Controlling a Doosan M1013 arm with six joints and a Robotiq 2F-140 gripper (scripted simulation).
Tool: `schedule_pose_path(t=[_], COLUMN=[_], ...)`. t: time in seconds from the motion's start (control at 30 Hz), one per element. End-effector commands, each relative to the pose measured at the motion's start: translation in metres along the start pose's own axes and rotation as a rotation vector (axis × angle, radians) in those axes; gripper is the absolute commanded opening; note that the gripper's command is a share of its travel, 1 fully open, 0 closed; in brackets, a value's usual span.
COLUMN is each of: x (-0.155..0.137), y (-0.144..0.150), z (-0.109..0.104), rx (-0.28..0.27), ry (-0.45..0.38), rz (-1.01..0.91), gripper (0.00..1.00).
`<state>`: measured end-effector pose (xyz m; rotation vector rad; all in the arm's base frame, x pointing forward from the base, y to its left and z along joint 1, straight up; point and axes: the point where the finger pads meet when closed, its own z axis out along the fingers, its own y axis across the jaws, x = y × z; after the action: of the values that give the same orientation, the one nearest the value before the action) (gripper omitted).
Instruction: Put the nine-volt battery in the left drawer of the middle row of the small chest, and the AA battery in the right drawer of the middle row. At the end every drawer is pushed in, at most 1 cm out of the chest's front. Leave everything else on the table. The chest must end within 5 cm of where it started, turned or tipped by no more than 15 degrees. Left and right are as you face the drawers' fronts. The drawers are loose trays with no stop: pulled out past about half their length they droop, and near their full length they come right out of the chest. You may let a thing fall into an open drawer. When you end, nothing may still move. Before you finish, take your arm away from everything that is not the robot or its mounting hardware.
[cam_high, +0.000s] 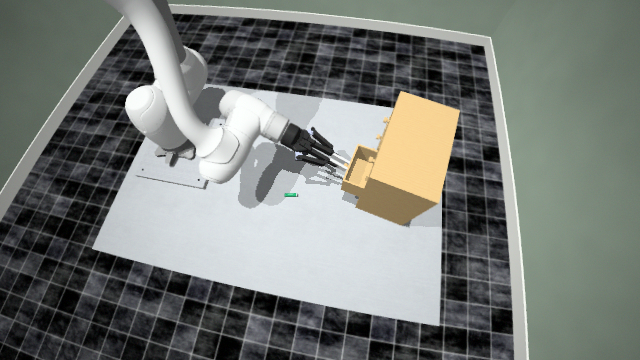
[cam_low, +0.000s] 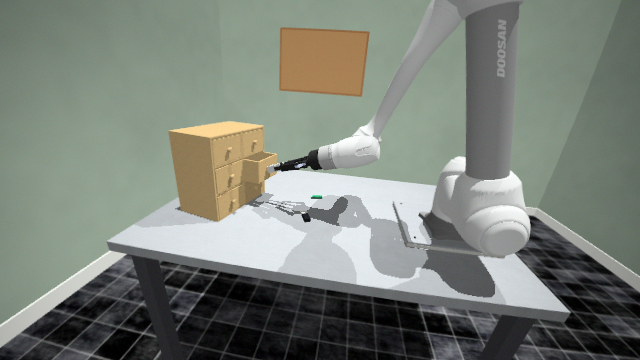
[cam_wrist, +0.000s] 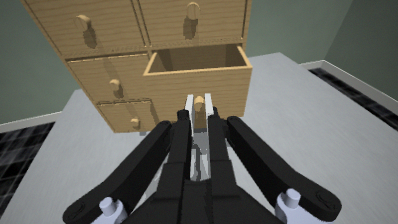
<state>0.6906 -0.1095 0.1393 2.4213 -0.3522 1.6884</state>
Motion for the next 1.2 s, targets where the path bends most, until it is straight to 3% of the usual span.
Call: schedule_pose_path(t=[0.0,0.53,0.83,1.17], x=[0.0000,-0.0001,-0.0001,-0.0007], y=[0.0000,0.0000,0.0000,0.0000], z=[-0.0003,-0.0004,-0.0004,-0.0020], rx=[0.000,0.000,0.000,0.000], ry=[0.000,0.000,0.000,0.000], rz=[0.000,0.000,0.000,0.000], gripper=[0.08,0.08,0.20,0.20])
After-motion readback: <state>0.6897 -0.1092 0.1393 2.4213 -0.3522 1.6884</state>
